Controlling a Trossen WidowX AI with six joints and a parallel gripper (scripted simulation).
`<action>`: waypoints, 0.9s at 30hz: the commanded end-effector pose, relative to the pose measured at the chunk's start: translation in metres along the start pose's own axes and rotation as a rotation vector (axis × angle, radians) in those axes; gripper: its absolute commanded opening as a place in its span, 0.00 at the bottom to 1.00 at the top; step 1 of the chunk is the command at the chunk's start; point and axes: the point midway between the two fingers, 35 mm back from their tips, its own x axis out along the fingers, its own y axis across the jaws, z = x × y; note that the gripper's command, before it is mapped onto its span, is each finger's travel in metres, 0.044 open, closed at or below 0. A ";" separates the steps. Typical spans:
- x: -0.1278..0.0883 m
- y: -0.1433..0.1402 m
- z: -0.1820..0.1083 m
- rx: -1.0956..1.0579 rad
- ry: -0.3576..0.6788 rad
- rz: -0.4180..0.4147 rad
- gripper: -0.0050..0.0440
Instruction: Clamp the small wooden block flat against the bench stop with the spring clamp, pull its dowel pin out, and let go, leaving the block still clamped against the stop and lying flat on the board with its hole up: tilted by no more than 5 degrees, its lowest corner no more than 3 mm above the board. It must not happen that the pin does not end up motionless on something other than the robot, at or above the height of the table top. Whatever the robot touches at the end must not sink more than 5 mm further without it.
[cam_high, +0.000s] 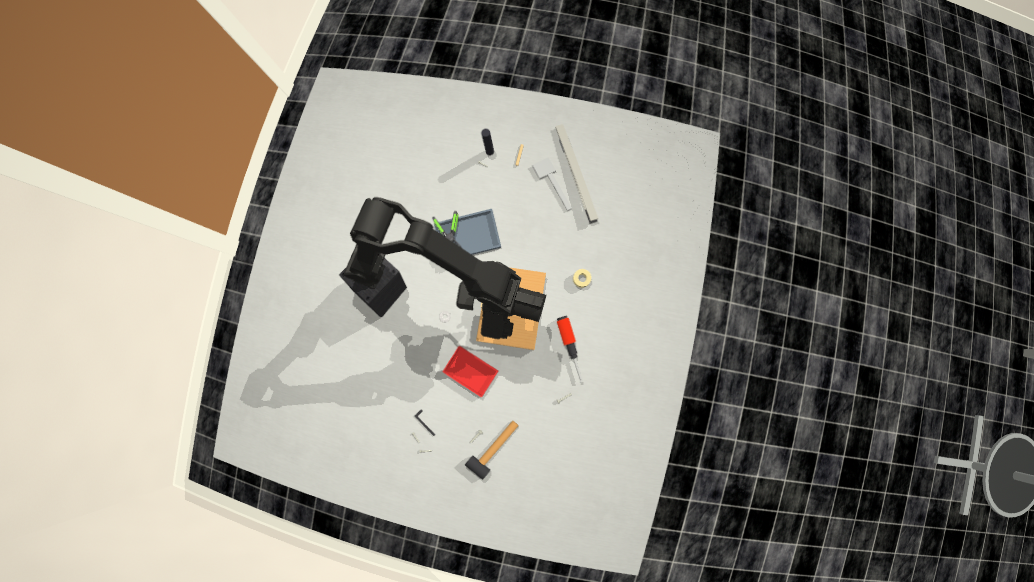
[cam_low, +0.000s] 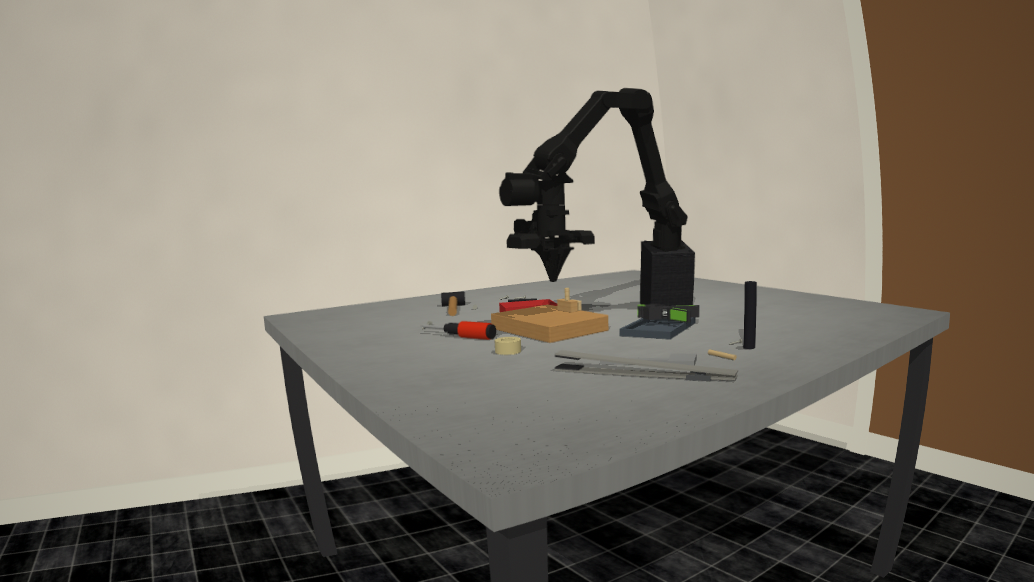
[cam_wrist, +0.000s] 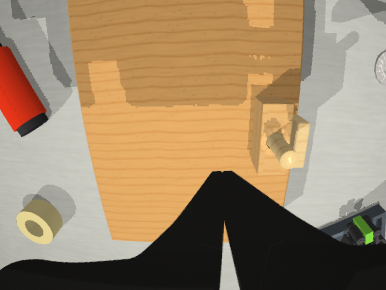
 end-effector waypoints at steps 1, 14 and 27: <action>0.012 -0.002 0.000 -0.001 0.002 -0.017 0.10; 0.030 -0.002 0.000 -0.003 0.004 -0.018 0.10; 0.048 -0.003 0.000 -0.003 0.003 -0.017 0.10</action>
